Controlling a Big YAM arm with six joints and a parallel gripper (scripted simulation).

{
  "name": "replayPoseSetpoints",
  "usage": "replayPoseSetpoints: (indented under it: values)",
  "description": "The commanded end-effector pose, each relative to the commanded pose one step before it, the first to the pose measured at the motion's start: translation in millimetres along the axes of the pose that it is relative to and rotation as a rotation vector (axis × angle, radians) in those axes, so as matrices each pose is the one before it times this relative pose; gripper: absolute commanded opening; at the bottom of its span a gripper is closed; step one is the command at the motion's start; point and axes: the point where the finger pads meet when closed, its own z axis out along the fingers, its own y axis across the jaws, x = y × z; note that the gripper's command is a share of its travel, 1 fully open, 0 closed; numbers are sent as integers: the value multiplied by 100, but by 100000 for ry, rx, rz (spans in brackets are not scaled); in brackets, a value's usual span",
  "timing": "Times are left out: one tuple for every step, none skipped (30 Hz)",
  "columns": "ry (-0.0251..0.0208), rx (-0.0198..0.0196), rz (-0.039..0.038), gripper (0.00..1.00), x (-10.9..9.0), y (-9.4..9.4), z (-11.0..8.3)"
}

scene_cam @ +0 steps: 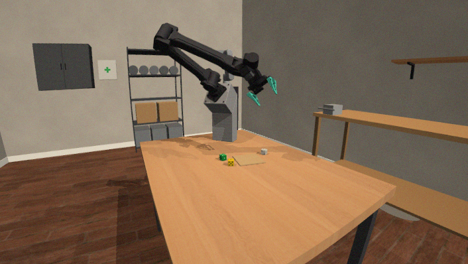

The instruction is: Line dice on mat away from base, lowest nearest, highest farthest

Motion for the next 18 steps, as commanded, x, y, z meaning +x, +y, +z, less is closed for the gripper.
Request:
replayPoseSetpoints:
  values:
    - [-153, -442, 339, 100, -122, 225, -61]
    - [0, 0, 0, 100, 0, 0, 0]
    - [0, 0, 0, 100, 0, 0, 0]
    - [0, 0, 0, 100, 0, 0, 0]
    - [0, 0, 0, 100, 0, 0, 0]
    - [0, 0, 0, 100, 0, 0, 0]
    - [0, 0, 0, 100, 0, 0, 0]
    - [0, 0, 0, 100, 0, 0, 0]
    - [0, 0, 0, 100, 0, 0, 0]
    - [0, 0, 0, 100, 0, 0, 0]
    - [0, 0, 0, 100, 0, 0, 0]
    - [0, 0, 0, 100, 0, 0, 0]
    - [0, 0, 0, 100, 0, 0, 0]
    - [0, 0, 0, 100, 0, 0, 0]
    - [0, 0, 0, 100, 0, 0, 0]
    - [0, 0, 0, 100, 0, 0, 0]
    - [0, 0, 0, 100, 0, 0, 0]
    - [-1885, -3081, 2969, 100, -1517, 1989, -174]
